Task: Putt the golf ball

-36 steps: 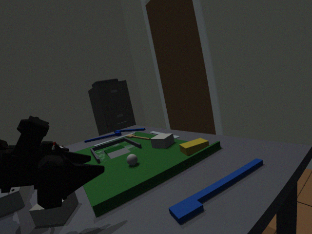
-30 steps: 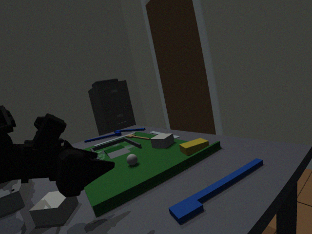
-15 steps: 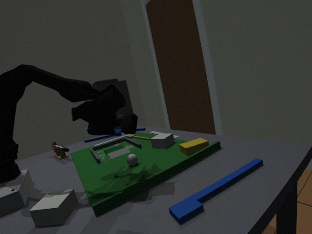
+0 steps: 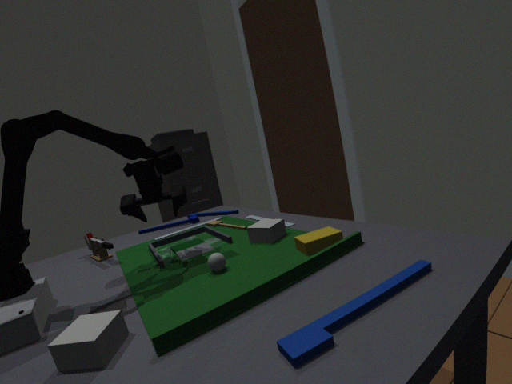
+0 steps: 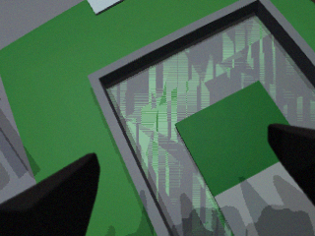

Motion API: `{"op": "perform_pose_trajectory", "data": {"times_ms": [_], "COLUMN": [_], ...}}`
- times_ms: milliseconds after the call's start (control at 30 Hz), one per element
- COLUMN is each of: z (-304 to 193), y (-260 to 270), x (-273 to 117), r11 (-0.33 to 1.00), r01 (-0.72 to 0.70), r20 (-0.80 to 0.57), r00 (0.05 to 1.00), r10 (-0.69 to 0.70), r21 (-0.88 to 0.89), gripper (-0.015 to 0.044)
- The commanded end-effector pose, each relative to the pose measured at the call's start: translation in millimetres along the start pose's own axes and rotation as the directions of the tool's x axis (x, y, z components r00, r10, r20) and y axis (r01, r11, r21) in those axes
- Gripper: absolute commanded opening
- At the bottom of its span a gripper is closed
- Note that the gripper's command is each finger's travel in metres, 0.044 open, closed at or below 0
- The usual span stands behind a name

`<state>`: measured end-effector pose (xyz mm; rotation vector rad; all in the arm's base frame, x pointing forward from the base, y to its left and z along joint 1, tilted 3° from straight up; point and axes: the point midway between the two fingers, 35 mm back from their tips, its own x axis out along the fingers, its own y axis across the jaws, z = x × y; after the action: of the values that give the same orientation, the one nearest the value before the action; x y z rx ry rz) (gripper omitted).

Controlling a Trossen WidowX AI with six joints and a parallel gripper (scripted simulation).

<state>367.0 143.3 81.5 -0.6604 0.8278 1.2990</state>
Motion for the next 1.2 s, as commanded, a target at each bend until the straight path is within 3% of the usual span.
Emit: {"op": "perform_pose_trajectory", "data": {"times_ms": [0, 367, 1167], "z": [27.3, 49.8, 21.4], "y": [54.7, 203.8, 201.2], "x": [25.5, 63.1, 100.6], "r11": [0.988, 0.816, 0.812], "r01": [-0.086, -0.314, -0.317], "r20": [-0.105, -0.387, -0.391], "r00": [0.992, 0.914, 0.913], "r10": [0.072, 0.122, 0.12], "r21": [-0.13, -0.486, -0.491], "gripper": [0.044, 0.044, 0.044]}}
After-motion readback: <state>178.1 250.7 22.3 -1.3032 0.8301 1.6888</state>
